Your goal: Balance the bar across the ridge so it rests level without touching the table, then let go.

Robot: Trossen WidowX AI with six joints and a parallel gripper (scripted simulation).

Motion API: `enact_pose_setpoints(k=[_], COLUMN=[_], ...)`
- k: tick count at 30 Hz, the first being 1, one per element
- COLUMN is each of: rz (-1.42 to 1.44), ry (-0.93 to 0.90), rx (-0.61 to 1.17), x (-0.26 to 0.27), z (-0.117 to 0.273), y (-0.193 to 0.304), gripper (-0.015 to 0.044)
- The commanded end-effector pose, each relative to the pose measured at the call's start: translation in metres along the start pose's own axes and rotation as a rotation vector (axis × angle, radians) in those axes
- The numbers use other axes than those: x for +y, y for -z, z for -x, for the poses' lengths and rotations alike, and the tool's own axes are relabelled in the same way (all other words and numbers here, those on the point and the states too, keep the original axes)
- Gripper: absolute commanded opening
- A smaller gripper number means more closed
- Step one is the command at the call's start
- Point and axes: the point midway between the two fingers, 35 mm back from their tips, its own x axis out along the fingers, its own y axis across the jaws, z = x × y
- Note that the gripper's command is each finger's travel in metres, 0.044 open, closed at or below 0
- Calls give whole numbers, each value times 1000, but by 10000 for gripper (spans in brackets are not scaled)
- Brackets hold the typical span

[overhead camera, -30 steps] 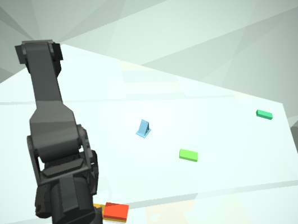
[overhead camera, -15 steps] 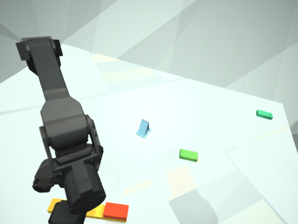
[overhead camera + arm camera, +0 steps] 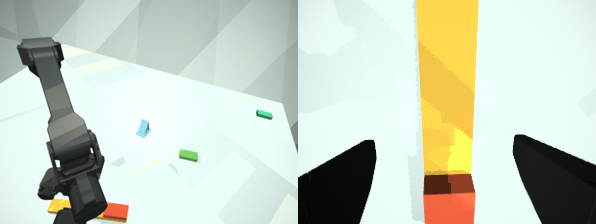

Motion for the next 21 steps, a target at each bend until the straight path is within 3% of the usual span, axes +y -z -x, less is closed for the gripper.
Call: enact_pose_setpoints(k=[1,21], rz=[-4,-4], ry=[8,8], rx=[-13,-13], x=[-3,-3], z=[-26,-45], y=[-4,-4], gripper=[315,315])
